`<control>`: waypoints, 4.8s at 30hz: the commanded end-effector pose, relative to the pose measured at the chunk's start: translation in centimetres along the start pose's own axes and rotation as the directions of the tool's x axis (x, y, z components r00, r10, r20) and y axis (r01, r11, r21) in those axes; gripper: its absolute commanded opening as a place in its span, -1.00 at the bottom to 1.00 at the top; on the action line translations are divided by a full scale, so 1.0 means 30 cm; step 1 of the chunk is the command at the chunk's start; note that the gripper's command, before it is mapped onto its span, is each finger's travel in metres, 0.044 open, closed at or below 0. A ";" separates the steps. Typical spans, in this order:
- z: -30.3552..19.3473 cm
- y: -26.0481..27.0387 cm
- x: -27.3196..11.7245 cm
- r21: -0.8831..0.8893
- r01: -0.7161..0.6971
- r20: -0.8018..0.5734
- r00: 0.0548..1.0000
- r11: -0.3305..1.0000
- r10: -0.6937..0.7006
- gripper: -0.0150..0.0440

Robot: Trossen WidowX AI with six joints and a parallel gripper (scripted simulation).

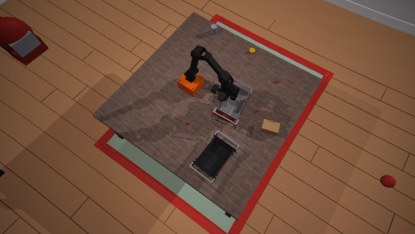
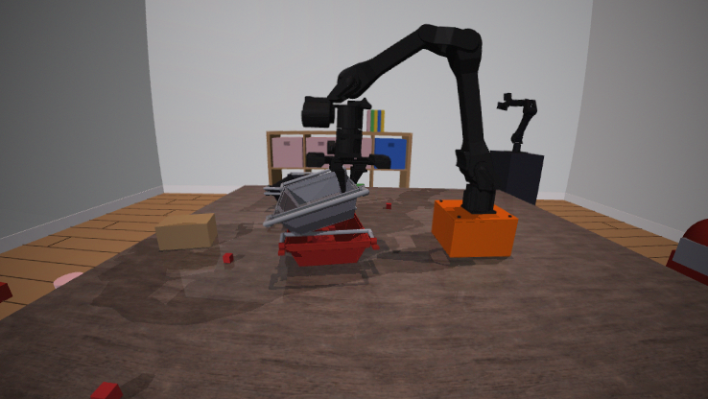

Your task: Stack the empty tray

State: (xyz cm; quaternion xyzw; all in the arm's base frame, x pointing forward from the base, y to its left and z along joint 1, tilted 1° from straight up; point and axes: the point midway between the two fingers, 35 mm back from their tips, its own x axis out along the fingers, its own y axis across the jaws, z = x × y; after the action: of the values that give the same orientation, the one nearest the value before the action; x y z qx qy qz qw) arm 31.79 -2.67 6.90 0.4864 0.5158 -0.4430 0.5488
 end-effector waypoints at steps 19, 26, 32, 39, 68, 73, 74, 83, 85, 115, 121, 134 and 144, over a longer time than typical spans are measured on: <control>-0.001 -0.023 0.014 -0.003 0.025 0.001 1.000 1.000 -0.025 -0.49; -0.001 -0.023 0.014 -0.003 0.025 0.001 1.000 1.000 -0.025 -0.49; -0.001 -0.023 0.014 -0.003 0.025 0.001 1.000 1.000 -0.025 -0.49; -0.001 -0.023 0.014 -0.003 0.025 0.001 1.000 1.000 -0.025 -0.49; -0.001 -0.037 0.038 -0.003 0.025 0.001 1.000 1.000 -0.025 -0.49; -0.001 -0.037 0.038 -0.003 0.025 0.001 1.000 1.000 -0.025 -0.49; -0.001 -0.037 0.038 -0.003 0.025 0.001 1.000 1.000 -0.025 -0.49; -0.001 -0.037 0.038 -0.003 0.025 0.001 1.000 1.000 -0.025 -0.49; -0.001 -0.037 0.038 -0.003 0.025 0.001 1.000 1.000 -0.025 -0.49; 0.000 -0.029 0.041 -0.001 0.011 0.000 1.000 1.000 -0.011 -0.49; -0.001 -0.050 0.063 -0.003 0.026 0.001 1.000 1.000 -0.026 -0.49; -0.001 -0.050 0.063 -0.003 0.026 0.001 1.000 1.000 -0.026 -0.49; -0.001 -0.050 0.063 -0.003 0.026 0.001 1.000 1.000 -0.026 -0.49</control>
State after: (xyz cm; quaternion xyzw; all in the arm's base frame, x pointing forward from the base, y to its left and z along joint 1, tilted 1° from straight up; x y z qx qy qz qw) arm 31.27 -2.74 5.47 0.4875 0.5145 -0.4416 0.5501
